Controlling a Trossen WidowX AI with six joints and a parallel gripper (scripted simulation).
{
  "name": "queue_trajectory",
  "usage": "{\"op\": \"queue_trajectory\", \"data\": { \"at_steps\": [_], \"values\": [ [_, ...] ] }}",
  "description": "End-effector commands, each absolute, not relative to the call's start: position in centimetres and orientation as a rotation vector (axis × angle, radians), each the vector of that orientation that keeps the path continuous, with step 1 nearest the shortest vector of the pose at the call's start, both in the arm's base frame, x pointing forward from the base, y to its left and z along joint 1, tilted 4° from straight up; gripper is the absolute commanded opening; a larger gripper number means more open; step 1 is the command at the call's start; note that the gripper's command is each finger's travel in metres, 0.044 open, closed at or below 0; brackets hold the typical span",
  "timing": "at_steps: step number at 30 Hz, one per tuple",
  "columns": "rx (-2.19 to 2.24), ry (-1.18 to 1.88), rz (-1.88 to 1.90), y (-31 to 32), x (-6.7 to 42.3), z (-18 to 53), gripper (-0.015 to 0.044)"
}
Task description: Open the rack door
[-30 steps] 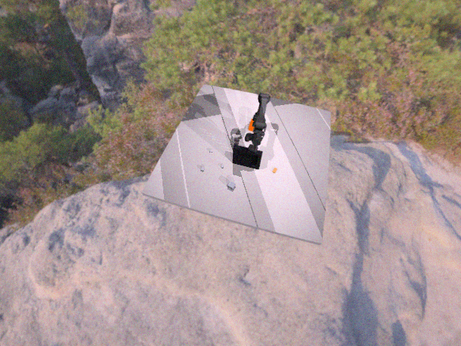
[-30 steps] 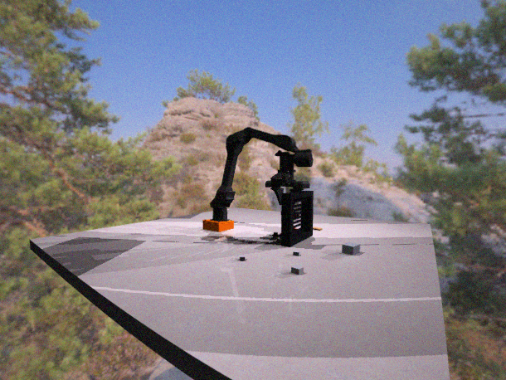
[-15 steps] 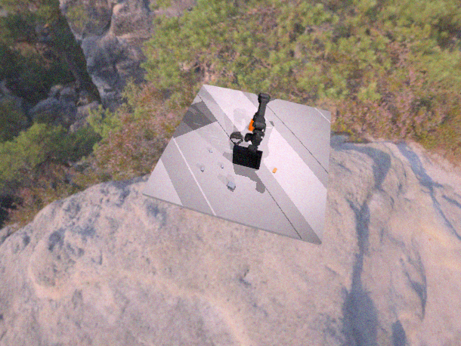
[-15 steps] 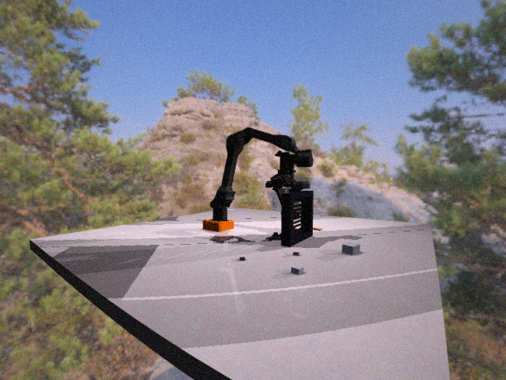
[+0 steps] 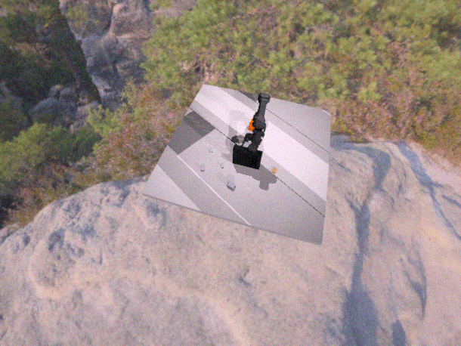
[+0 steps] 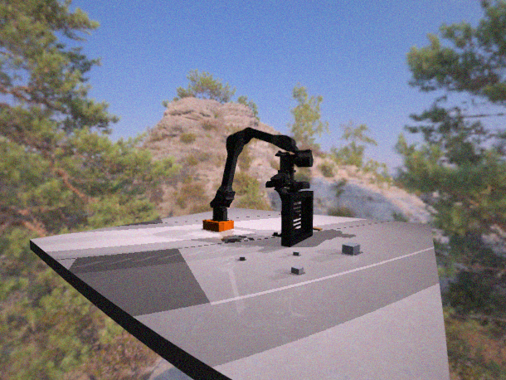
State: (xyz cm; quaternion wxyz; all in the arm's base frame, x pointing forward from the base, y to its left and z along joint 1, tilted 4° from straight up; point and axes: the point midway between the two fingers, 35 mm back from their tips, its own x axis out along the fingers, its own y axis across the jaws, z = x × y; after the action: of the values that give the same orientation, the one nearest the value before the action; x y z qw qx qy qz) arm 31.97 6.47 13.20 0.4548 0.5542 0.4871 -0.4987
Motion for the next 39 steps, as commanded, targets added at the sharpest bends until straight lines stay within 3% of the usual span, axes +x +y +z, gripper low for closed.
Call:
{"op": "queue_trajectory", "data": {
  "at_steps": [1, 12, 39],
  "values": [
    [1.364, 1.197, -1.235, 6.4, 32.0, 13.2, 0.009],
    [1.364, 1.197, -1.235, 6.4, 32.0, 13.2, 0.0017],
    [1.012, 1.381, -0.879, 5.3, 30.1, 13.0, 0.0017]
  ]
}}
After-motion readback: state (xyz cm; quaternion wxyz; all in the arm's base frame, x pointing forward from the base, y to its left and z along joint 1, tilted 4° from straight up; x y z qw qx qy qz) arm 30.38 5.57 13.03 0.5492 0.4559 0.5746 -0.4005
